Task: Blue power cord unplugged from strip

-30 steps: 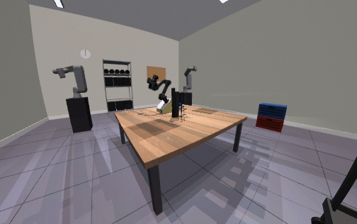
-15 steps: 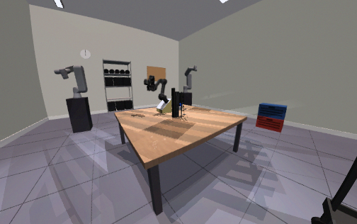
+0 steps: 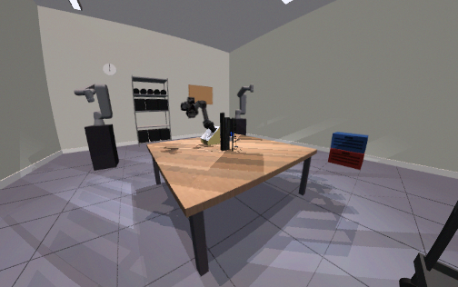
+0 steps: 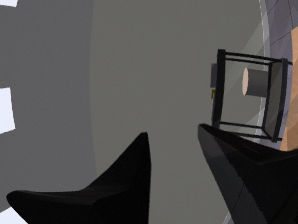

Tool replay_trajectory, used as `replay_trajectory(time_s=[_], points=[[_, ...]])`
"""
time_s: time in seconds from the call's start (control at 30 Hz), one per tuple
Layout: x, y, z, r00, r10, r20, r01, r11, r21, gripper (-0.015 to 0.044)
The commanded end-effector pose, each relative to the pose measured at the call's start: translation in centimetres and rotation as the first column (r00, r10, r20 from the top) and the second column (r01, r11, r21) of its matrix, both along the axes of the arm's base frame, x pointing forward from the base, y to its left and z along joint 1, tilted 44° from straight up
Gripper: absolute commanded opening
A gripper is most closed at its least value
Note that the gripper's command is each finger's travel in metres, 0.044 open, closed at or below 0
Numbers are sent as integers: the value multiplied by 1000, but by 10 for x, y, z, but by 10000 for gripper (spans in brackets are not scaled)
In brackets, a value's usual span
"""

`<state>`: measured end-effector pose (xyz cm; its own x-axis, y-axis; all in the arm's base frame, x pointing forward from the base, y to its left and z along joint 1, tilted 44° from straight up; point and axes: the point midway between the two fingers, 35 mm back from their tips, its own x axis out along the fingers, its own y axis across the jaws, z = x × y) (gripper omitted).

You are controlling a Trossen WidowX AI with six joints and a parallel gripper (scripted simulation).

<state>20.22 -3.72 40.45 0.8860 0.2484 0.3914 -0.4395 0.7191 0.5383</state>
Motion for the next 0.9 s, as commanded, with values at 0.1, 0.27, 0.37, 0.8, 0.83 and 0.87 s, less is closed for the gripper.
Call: replay_trajectory(time_s=[0.1, 0.27, 0.37, 0.8, 0.83, 0.87], points=[[35, -15, -1, 999, -43, -32, 43, 999, 8, 160], [63, -20, -8, 994, -75, -83, 75, 997, -7, 160], [82, -21, -16, 988, -94, -123, 92, 995, -28, 160], [159, 1, -71, 925, -176, -336, 100, 967, -234, 160], [164, 4, -76, 918, -183, -352, 93, 962, -257, 160], [169, 8, -82, 910, -189, -369, 85, 956, -281, 160]])
